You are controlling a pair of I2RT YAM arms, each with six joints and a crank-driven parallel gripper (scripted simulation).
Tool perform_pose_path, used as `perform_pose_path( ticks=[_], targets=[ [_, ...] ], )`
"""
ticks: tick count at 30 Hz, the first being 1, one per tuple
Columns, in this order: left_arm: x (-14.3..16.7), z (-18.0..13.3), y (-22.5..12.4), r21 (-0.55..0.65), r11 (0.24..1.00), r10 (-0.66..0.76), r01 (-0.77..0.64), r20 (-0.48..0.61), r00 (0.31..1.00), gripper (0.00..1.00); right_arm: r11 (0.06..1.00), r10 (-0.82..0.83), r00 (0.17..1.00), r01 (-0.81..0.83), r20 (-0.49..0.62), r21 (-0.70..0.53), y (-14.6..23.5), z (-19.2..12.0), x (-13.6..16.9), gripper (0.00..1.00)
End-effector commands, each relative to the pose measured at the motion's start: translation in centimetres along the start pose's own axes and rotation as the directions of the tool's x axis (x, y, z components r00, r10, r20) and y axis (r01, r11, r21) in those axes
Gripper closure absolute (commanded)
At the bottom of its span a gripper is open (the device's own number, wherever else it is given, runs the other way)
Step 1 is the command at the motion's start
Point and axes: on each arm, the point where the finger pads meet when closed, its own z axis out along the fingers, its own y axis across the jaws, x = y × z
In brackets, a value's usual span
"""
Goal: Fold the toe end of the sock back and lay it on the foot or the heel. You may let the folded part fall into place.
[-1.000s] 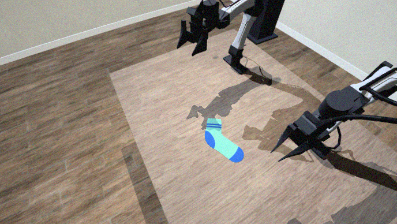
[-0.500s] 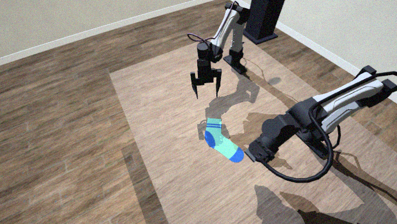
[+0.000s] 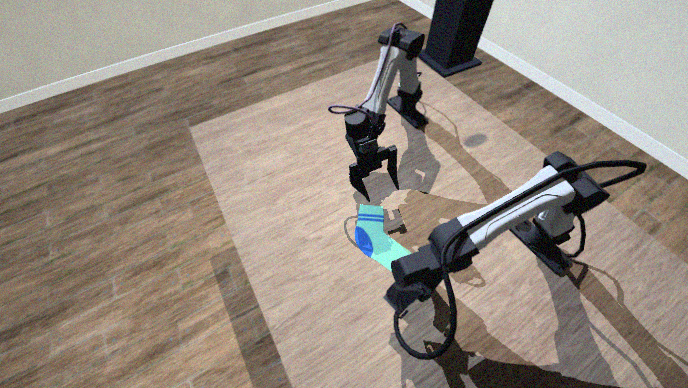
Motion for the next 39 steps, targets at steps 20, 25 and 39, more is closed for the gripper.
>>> perform_pose_path(
  ticks=[20, 25, 39],
  targets=[
    [0.3, 3.7, -1.2, 0.011, 1.0, -0.015, 0.016, -0.077, 0.997, 0.66, 1.0, 0.018, 0.999, -0.017, 0.049, -0.019, 0.4, 1.8, 0.4, 0.0],
    [0.2, 3.4, -1.5, 0.011, 1.0, -0.015, 0.016, -0.078, 0.997, 0.66, 1.0, 0.016, 0.998, -0.015, 0.058, -0.013, 0.4, 1.9, 0.1, 0.0],
    [-0.1, 2.8, -1.3, 0.021, 1.0, -0.01, 0.012, -0.055, 0.998, 0.91, 1.0, 0.008, 0.998, -0.007, 0.066, -0.011, 0.3, 1.8, -0.4, 0.0]
  ],
)
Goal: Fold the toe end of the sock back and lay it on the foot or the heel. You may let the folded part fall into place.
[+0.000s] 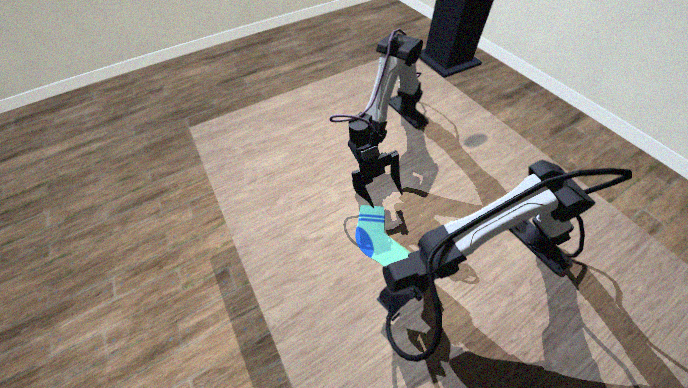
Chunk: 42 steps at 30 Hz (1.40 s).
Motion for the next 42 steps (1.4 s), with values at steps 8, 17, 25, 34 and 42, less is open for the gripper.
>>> perform_pose_path(
  ticks=[8, 17, 25, 34, 42],
  targets=[
    [-0.2, 1.0, 0.2, -0.011, 1.0, 0.004, -0.004, 0.013, 1.0, 1.0, 0.999, -0.036, 0.999, 0.036, 0.03, 0.001, -0.1, 0.2, -1.4, 0.0],
    [-0.4, -3.6, -0.6, -0.001, 1.0, 0.005, -0.005, 0.035, 0.999, 1.0, 0.999, -0.036, 0.999, 0.036, 0.03, 0.001, -0.1, 0.2, -1.4, 0.0],
    [-0.4, -4.8, -0.7, -0.008, 1.0, 0.004, -0.003, 0.04, 0.999, 1.0, 0.999, -0.036, 0.999, 0.036, 0.03, 0.001, -0.1, 0.2, -1.4, 0.0],
    [0.0, -4.5, -0.8, -0.019, 1.0, -0.011, 0.011, 0.016, 1.0, 1.0, 0.999, -0.036, 0.999, 0.036, 0.03, 0.001, -0.1, 0.2, -1.4, 0.0],
    [-0.5, -5.4, -2.5, 0.027, 1.0, 0.01, -0.012, 0.049, 0.999, 1.0, 0.998, -0.059, 0.997, 0.058, 0.043, 0.02, -0.4, 0.4, -2.4, 0.0]
  ],
)
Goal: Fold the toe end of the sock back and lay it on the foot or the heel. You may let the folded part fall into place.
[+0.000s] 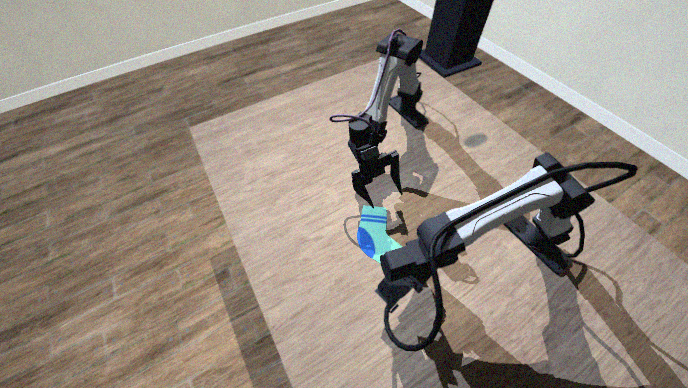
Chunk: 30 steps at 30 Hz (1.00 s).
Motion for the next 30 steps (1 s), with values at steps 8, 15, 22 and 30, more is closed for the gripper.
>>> perform_pose_path(
  ticks=[8, 15, 22, 30],
  targets=[
    [-0.5, -2.0, -0.9, 0.027, 1.0, -0.013, 0.012, 0.036, 0.999, 1.0, 0.978, -0.101, 0.993, 0.087, 0.062, 0.192, 0.4, 0.7, -3.7, 0.0],
    [0.2, -1.6, -2.2, 0.002, 1.0, -0.031, 0.031, -0.01, 0.999, 1.0, 0.915, -0.156, 0.983, 0.107, 0.096, 0.389, 4.7, 0.2, -5.9, 0.0],
    [-0.2, -2.0, -5.2, 0.01, 1.0, -0.025, 0.025, 0.006, 1.0, 1.0, 0.882, -0.163, 0.983, 0.104, 0.09, 0.46, 10.0, -1.7, -5.4, 0.0],
    [-1.0, -0.8, -7.7, 0.03, 0.999, -0.02, 0.019, 0.041, 0.999, 1.0, 0.843, -0.133, 0.991, 0.097, 0.031, 0.529, 10.3, -3.7, -3.5, 0.0]
  ],
)
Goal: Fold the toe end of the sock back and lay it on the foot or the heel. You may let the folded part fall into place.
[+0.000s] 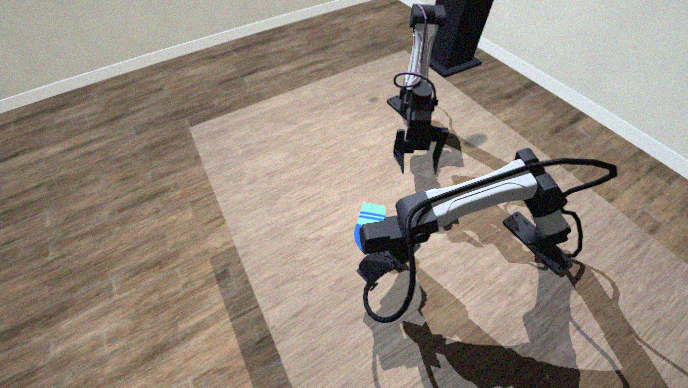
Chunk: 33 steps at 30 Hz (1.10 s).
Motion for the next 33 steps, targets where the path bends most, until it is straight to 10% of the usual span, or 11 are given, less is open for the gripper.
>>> perform_pose_path(
  ticks=[1, 27, 33],
  targets=[
    [-1.2, -0.1, -1.8, 0.027, 1.0, -0.017, 0.016, 0.048, 0.999, 1.0, 0.992, -0.015, 1.0, 0.016, -0.006, 0.121, -2.0, -0.9, -0.3, 0.0],
    [-1.1, 3.7, -6.0, 0.027, 1.0, -0.001, 0.0, 0.049, 0.999, 1.0, 0.974, -0.014, 1.0, 0.017, -0.016, 0.225, -4.6, -4.4, 1.3, 0.0],
    [-0.9, 4.1, -5.6, 0.003, 1.0, -0.003, 0.003, 0.019, 1.0, 0.6, 0.975, -0.016, 1.0, 0.017, -0.007, 0.223, -4.6, -4.7, 1.2, 0.0]
  ],
)
